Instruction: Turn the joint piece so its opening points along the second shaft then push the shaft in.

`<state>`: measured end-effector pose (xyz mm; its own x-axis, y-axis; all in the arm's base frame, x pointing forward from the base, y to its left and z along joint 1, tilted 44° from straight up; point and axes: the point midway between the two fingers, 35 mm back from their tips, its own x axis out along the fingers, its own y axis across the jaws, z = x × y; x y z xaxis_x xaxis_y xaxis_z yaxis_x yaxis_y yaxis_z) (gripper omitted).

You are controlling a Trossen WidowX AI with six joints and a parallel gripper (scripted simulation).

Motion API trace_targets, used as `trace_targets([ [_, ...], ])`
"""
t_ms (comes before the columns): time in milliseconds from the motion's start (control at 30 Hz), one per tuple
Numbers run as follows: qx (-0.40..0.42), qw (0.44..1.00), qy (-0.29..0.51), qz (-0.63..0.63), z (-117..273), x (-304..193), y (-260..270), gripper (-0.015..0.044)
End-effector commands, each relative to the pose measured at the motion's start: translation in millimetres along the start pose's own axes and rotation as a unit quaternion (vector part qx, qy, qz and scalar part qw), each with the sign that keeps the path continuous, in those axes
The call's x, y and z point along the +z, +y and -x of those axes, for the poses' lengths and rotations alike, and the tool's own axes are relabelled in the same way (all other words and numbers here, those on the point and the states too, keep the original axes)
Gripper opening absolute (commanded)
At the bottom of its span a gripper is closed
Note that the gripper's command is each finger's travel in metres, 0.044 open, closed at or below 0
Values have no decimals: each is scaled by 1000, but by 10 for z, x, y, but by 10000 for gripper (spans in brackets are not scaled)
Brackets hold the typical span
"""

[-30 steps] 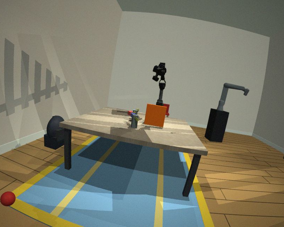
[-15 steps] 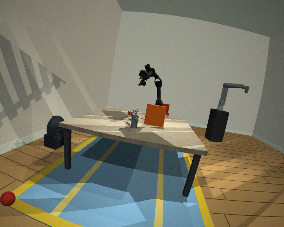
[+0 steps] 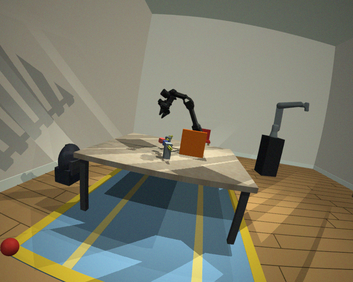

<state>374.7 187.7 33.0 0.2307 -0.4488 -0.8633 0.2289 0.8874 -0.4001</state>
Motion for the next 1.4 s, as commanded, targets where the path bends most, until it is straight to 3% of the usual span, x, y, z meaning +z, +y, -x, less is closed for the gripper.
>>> trace_targets([
  [0,-46,998,31,5,-273,82,-241,440],
  [300,-150,980,127,36,-853,185,-940,440],
  [467,-164,975,143,40,-932,189,-1055,440],
  [1200,-218,946,21,-237,-1110,91,-1096,440],
  [1367,-219,944,17,-246,-1115,87,-1098,440],
])
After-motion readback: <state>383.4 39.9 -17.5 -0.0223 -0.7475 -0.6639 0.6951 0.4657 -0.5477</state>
